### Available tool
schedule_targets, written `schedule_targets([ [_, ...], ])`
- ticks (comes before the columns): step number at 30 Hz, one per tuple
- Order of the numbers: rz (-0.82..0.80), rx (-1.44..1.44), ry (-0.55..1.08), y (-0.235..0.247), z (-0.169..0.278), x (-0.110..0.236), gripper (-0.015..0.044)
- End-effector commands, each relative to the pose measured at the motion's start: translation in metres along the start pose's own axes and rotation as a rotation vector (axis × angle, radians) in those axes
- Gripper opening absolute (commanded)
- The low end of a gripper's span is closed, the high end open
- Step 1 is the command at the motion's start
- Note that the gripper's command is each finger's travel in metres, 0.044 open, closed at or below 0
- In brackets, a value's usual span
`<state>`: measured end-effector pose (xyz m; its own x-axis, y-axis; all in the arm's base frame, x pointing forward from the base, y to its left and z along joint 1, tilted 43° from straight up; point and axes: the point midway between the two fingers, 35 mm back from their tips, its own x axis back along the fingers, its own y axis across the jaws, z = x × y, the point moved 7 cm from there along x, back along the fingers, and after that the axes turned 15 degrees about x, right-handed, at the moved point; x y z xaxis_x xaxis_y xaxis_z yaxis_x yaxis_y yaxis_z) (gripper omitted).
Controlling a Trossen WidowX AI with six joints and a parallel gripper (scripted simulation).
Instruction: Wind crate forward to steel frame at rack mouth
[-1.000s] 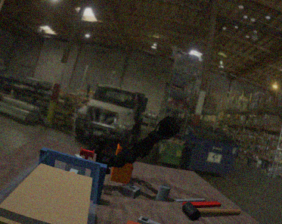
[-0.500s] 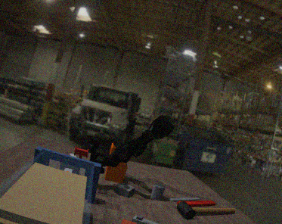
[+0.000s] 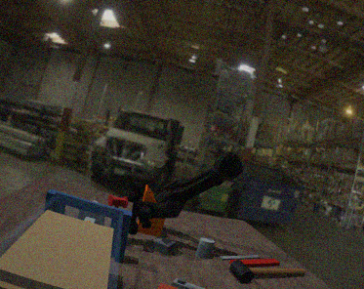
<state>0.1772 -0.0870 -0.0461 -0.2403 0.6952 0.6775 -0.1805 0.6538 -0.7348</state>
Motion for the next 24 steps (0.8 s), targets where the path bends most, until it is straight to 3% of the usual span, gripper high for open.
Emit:
schedule_targets([
  [1,0.024,-0.018,-0.015,-0.002,-0.001,0.025,0.0240],
  [6,0.047,-0.011,-0.021,0.001,0.010,0.055,0.0240],
  [13,0.040,-0.012,-0.018,-0.005,0.010,0.056,0.0240],
  [24,0.026,-0.013,-0.020,-0.079,0.026,0.056,0.0240],
])
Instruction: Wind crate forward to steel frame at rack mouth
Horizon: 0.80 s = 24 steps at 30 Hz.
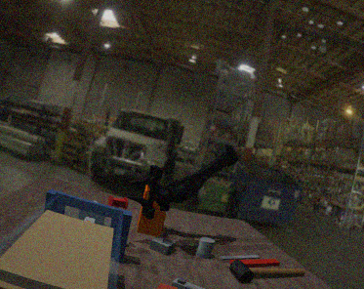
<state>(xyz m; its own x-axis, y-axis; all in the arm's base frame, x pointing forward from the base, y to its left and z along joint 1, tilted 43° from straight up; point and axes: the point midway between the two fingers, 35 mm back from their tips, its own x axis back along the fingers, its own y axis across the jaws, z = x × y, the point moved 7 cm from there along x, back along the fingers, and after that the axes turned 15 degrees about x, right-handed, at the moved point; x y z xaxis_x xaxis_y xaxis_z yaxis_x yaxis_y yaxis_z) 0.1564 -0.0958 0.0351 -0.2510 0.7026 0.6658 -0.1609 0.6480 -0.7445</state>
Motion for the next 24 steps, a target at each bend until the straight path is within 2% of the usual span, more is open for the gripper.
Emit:
schedule_targets([
  [1,0.017,0.006,-0.013,-0.025,0.009,0.003,0.0240],
  [21,0.033,-0.002,-0.006,-0.032,0.013,0.004,0.0240],
  [24,-0.034,-0.070,0.015,-0.039,0.008,-0.003,0.0319],
])
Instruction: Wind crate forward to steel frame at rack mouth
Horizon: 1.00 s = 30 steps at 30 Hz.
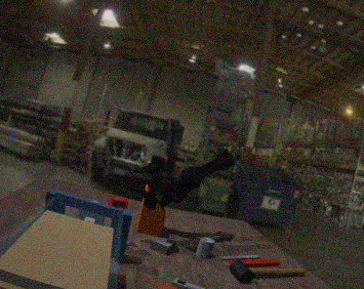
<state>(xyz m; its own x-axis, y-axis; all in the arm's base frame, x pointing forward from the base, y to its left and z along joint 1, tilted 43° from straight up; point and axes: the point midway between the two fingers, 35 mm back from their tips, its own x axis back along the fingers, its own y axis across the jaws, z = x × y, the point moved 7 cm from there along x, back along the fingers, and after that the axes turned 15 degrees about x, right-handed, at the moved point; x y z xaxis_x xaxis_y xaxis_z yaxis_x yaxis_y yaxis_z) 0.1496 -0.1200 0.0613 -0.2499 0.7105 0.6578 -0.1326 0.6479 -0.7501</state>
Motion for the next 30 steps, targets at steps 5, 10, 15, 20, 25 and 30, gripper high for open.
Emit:
schedule_targets([
  [5,-0.266,-0.303,0.125,-0.025,-0.019,-0.031,0.0440],
  [10,-0.472,-0.606,0.291,-0.043,-0.024,-0.060,0.0440],
  [15,-0.653,-0.938,0.514,-0.060,-0.022,-0.090,0.0440],
  [20,-0.806,-1.268,0.795,-0.075,-0.012,-0.119,0.0440],
  [25,-0.924,-1.584,1.140,-0.088,0.004,-0.146,0.0440],
  [30,-0.997,-1.860,1.537,-0.098,0.024,-0.170,0.0440],
])
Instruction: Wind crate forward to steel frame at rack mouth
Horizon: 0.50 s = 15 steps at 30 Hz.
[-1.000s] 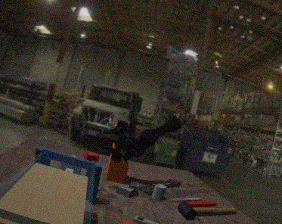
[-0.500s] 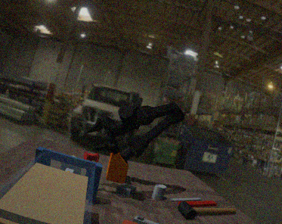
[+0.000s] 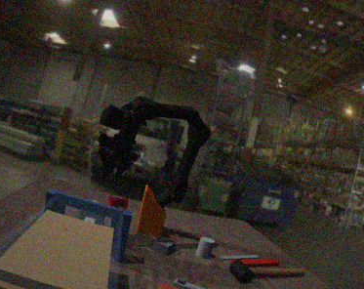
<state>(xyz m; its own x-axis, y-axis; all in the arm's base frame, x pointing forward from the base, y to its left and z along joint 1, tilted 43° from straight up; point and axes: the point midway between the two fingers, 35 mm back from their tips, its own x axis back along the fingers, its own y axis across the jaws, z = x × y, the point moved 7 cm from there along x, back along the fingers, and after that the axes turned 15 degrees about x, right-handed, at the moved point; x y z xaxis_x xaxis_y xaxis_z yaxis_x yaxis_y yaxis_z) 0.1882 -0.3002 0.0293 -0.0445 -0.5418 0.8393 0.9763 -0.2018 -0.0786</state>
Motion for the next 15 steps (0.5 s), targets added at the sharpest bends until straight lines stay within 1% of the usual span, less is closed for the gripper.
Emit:
schedule_targets([
  [1,-0.015,-0.219,0.146,-0.004,-0.017,0.001,0.0440],
  [9,-0.016,-0.234,0.155,-0.005,-0.018,-0.001,0.0440],
  [11,-0.016,-0.234,0.155,-0.004,-0.016,-0.017,0.0440],
  [14,-0.017,-0.234,0.155,-0.003,-0.011,-0.051,0.0440],
  [15,-0.017,-0.234,0.156,-0.003,-0.009,-0.057,0.0440],
])
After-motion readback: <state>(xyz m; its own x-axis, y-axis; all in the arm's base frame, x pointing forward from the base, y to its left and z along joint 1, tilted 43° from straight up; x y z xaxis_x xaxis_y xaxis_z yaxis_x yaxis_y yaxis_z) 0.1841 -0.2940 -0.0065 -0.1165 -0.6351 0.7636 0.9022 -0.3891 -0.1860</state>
